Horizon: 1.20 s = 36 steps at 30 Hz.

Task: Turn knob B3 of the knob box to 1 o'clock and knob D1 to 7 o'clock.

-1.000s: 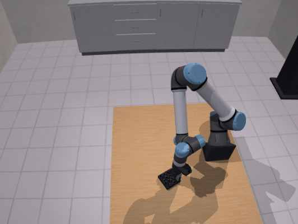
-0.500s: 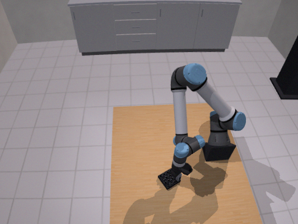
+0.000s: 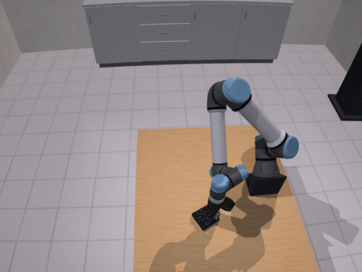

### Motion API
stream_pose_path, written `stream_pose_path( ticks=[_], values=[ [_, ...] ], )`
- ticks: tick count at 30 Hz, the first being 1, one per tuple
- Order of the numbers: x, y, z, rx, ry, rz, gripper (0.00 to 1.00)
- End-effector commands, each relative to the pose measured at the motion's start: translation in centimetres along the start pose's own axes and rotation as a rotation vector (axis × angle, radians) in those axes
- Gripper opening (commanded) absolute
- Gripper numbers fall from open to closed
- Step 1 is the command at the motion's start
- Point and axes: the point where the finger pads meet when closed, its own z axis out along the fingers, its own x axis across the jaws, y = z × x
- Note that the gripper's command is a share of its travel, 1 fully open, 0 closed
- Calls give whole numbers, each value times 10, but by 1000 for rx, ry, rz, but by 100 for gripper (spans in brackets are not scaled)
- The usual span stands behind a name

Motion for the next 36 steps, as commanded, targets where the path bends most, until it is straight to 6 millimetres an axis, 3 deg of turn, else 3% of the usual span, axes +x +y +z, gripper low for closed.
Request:
stream_pose_path(
  ticks=[1,36],
  values=[
    [0,0,0,0,4,-90,30],
    [0,0,0,-1,4,-786,30]
  ],
)
